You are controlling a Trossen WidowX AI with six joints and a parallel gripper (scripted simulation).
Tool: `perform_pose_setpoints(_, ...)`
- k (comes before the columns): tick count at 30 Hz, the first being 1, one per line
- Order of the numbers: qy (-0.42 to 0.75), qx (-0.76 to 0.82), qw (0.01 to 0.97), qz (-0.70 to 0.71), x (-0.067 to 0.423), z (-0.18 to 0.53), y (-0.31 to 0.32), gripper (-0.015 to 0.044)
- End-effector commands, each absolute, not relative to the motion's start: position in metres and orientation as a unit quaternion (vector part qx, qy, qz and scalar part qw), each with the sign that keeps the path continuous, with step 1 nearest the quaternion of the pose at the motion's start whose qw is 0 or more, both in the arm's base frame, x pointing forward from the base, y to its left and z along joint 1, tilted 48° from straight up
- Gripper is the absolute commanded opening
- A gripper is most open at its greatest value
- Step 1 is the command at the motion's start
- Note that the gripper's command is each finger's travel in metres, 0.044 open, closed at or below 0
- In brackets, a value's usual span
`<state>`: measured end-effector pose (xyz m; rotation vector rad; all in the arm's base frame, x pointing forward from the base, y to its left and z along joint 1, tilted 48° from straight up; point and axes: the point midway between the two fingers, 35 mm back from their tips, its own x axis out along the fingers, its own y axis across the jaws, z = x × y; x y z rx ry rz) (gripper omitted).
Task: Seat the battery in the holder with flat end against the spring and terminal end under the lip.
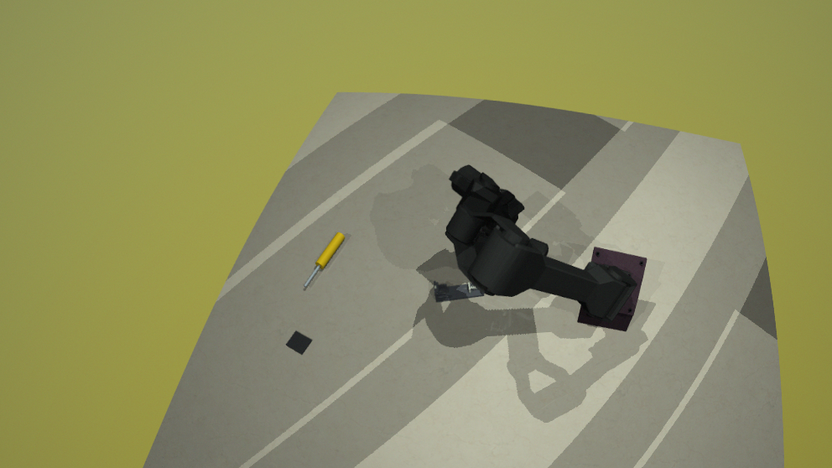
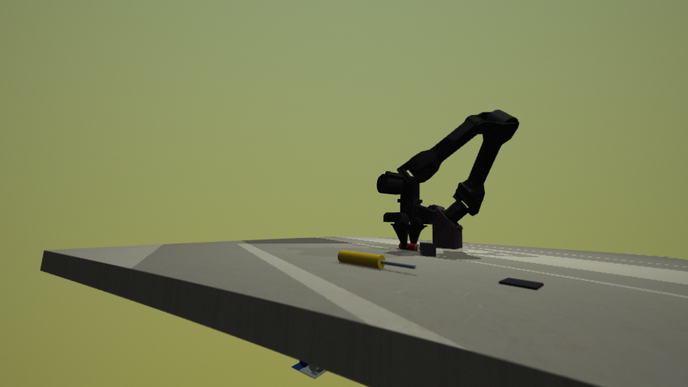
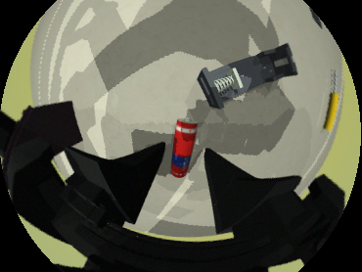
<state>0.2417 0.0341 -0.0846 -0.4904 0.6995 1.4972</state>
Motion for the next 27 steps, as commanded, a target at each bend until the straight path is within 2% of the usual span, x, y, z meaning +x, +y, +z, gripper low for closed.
perform_pose_setpoints(1,0.311,-0.207,0.651,0.660,0.239,-0.088,0.037,0.0170)
perform_pose_setpoints(3,0.311,-0.207,0.651,0.660,0.239,-0.088,0.037,0.0118)
perform_pose_setpoints(11,0.311,-0.207,0.651,0.660,0.239,-0.088,0.037,0.0065)
perform_pose_setpoints(27,0.313,-0.206,0.652,0.659,0.243,-0.053,0.000,0.0061)
